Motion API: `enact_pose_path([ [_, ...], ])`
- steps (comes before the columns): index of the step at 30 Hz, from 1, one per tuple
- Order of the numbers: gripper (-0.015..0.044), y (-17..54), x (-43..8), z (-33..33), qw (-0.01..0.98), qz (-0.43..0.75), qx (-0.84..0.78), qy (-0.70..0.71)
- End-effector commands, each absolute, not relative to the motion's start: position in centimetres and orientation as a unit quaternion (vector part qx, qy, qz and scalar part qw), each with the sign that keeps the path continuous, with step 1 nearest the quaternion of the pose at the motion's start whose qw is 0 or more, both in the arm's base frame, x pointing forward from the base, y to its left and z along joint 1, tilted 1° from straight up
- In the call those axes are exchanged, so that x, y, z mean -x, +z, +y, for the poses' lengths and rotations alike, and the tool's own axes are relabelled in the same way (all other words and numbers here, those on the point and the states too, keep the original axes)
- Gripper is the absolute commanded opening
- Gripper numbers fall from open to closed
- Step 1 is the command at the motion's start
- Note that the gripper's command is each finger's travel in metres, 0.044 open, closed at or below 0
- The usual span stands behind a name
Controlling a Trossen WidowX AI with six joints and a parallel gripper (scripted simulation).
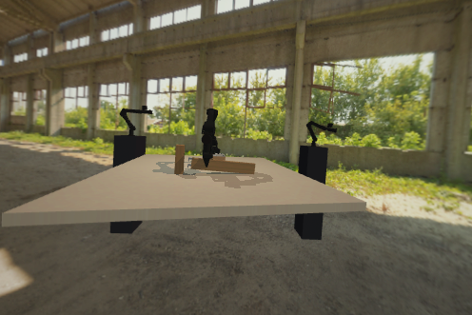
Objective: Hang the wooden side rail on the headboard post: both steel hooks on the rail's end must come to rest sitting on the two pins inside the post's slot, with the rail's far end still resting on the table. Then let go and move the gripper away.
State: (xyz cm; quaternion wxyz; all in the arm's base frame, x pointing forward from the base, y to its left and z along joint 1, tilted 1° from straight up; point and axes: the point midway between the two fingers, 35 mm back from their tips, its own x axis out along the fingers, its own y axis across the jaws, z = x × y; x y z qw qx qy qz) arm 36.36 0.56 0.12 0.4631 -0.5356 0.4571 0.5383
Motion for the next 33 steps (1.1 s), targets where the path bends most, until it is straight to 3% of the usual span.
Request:
enact_pose_path([
  [1,0.0000,0.45,-36.71,0.40,0.466,0.454,0.541,0.533],
  [33,0.0000,0.44,-36.48,0.01,0.466,0.455,0.541,0.533],
])
